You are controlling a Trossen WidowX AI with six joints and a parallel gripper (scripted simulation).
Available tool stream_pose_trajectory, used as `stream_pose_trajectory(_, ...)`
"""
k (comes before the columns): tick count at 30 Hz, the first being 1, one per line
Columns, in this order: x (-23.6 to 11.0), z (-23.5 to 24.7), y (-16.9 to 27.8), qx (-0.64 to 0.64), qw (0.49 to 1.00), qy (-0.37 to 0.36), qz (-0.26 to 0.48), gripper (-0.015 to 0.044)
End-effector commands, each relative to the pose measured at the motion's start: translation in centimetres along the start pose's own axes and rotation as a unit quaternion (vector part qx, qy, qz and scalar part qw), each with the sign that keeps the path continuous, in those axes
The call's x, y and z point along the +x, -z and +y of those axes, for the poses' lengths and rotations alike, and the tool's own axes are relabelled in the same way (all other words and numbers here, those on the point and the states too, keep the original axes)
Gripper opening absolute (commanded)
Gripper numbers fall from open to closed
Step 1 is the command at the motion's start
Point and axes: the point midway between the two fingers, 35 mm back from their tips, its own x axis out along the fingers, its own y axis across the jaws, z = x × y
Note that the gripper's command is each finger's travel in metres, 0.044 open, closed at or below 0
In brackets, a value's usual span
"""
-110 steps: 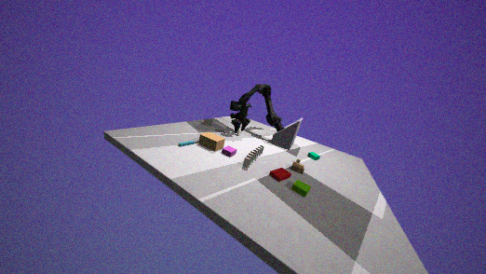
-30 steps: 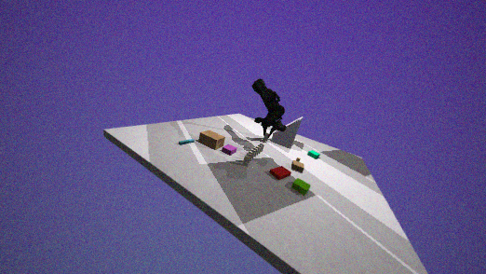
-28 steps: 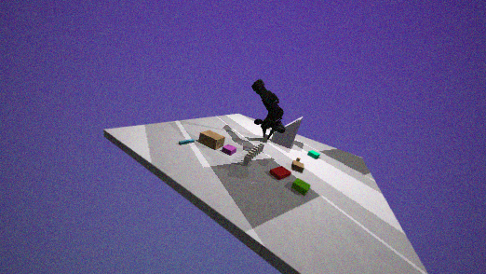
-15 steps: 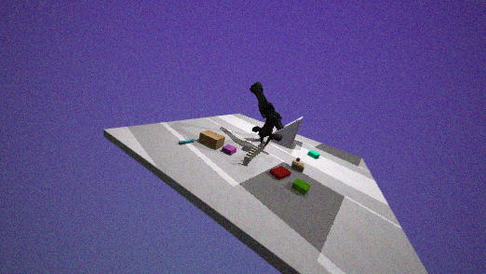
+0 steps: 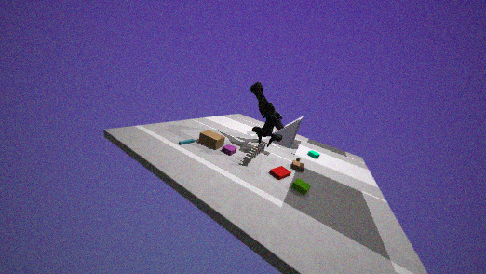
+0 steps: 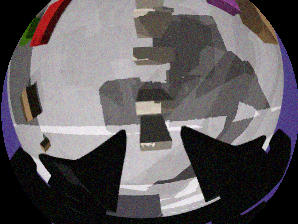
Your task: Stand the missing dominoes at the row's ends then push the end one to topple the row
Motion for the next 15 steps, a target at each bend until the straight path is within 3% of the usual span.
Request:
stream_pose_trajectory(1,0.0,-0.1,0.0,-0.002,1.000,0.002,-0.001,0.0343)
stream_pose_trajectory(5,0.0,-0.1,0.0,-0.002,1.000,0.002,-0.001,0.0440)
stream_pose_trajectory(9,-1.0,0.1,-0.3,-0.002,1.000,0.000,-0.001,0.0440)
stream_pose_trajectory(15,-10.6,0.4,-0.5,-0.002,1.000,-0.005,0.000,0.0440)
